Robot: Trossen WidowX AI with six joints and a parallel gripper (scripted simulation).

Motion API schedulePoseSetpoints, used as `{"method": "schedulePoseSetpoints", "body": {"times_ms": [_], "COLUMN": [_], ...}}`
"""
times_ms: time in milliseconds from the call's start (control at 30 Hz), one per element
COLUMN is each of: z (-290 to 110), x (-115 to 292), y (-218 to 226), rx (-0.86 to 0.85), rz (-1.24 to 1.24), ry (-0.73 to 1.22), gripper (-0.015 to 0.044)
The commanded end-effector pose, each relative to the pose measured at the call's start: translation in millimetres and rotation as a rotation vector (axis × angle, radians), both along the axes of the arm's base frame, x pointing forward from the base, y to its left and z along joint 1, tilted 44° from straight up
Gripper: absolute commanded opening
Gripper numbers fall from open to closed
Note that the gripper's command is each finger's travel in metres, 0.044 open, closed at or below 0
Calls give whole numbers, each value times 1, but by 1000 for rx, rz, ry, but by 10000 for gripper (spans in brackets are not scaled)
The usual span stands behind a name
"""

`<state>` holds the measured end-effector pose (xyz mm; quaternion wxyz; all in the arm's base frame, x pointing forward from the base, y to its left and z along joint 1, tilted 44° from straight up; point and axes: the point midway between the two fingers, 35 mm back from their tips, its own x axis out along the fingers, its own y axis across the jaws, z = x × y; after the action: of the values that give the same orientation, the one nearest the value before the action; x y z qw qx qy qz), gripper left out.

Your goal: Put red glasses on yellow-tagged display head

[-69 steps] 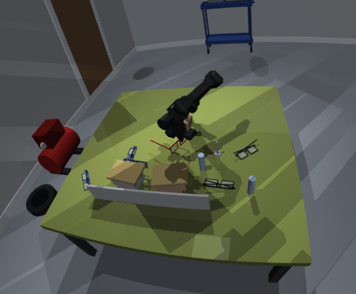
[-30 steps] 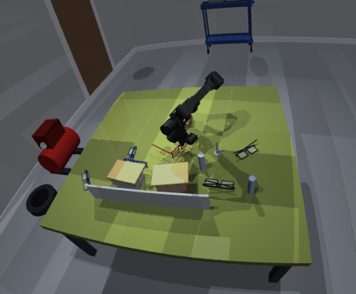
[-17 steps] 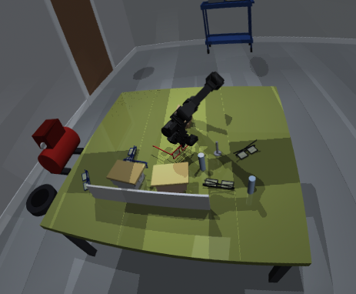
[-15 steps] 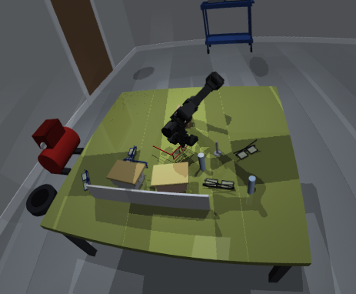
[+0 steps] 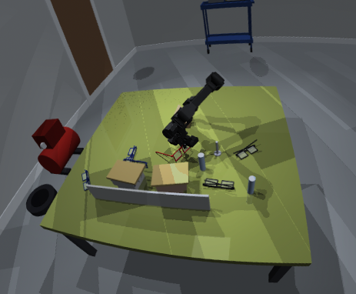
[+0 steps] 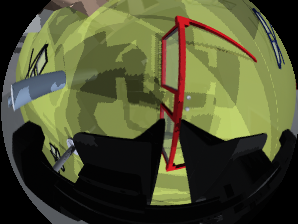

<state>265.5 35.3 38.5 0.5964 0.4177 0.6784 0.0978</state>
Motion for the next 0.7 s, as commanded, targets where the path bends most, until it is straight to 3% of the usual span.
{"method": "schedulePoseSetpoints", "body": {"times_ms": [0, 667], "z": [0, 0], "x": [0, -4], "y": [0, -8], "rx": [-1, 2], "rz": [0, -1], "ry": [-1, 3], "gripper": [107, 107]}}
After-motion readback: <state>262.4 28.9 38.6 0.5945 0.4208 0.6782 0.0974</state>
